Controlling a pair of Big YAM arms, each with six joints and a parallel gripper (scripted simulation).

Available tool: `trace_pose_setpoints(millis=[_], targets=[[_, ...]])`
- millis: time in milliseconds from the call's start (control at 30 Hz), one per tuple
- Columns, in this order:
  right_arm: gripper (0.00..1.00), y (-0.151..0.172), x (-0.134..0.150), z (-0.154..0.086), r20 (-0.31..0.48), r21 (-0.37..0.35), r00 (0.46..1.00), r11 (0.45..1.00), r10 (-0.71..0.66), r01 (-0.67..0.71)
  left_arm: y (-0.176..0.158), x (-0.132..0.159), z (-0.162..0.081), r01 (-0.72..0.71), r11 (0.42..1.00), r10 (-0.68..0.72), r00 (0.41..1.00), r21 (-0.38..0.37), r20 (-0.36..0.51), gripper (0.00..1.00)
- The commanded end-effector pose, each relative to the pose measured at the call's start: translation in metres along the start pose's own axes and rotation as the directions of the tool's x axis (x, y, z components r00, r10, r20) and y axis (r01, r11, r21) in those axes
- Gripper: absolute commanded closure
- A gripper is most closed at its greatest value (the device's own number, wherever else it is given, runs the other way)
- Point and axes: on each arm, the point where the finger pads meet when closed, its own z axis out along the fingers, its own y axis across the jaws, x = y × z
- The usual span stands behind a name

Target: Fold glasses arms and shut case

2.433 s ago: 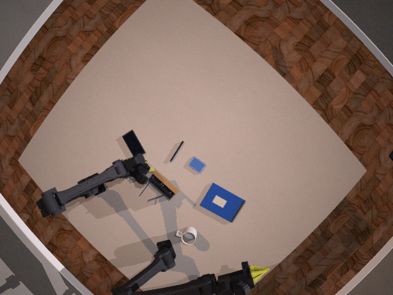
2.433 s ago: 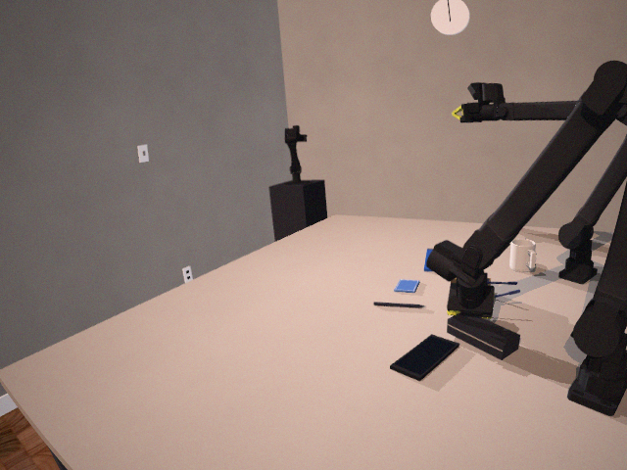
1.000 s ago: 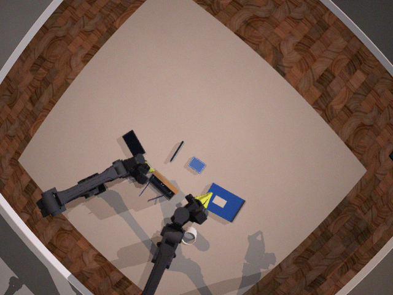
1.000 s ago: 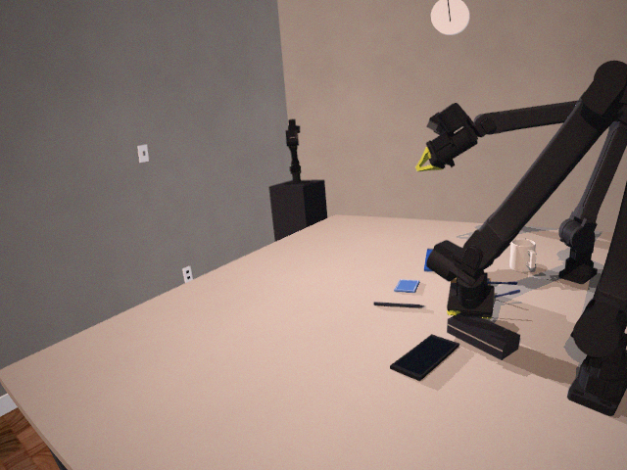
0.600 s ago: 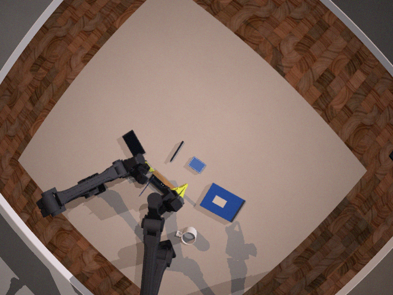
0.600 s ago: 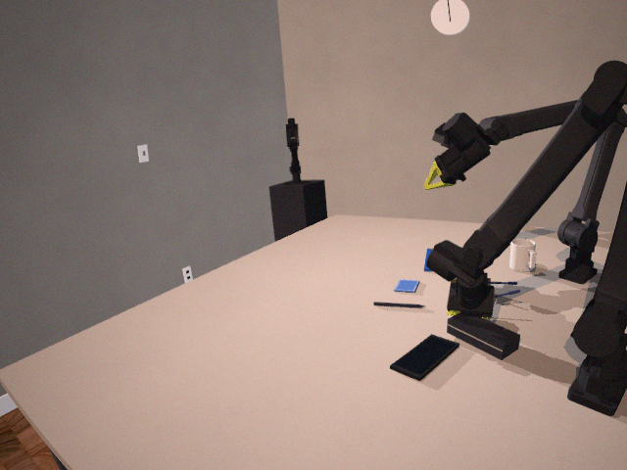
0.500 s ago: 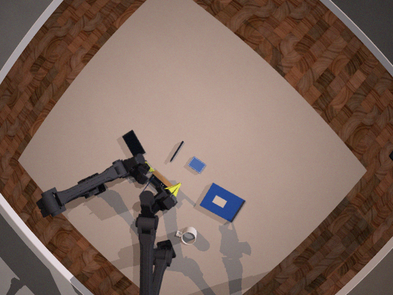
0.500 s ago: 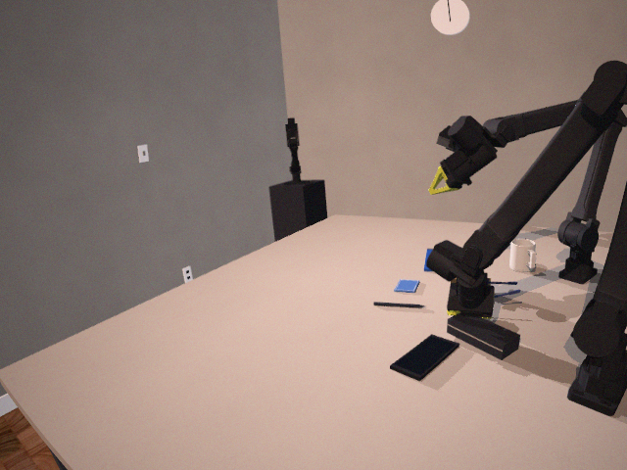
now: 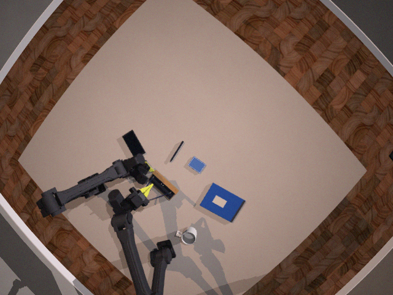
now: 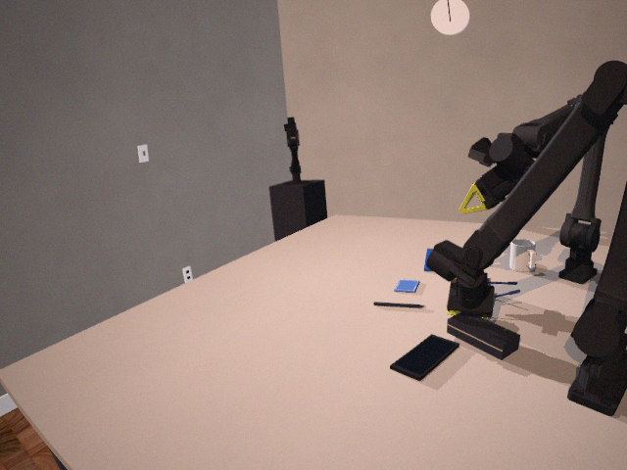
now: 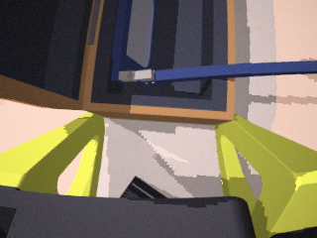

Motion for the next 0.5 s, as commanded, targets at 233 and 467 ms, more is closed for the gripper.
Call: trace_pose_setpoints(millis=[233, 467], targets=[[1.00, 0.027, 0.069, -0.055, 0.028, -0.033, 0.995, 0.994, -0.100, 0.101, -0.008, 0.006, 0.005, 0.038, 0.999, -0.038, 0.999, 0.030, -0.019, 0.43], [1.00, 0.050, 0.070, -0.094, 0.071, -0.094, 0.993, 0.990, -0.095, 0.101, -0.008, 0.006, 0.005, 0.038, 0.999, -0.038, 0.999, 0.030, -0.019, 0.43]])
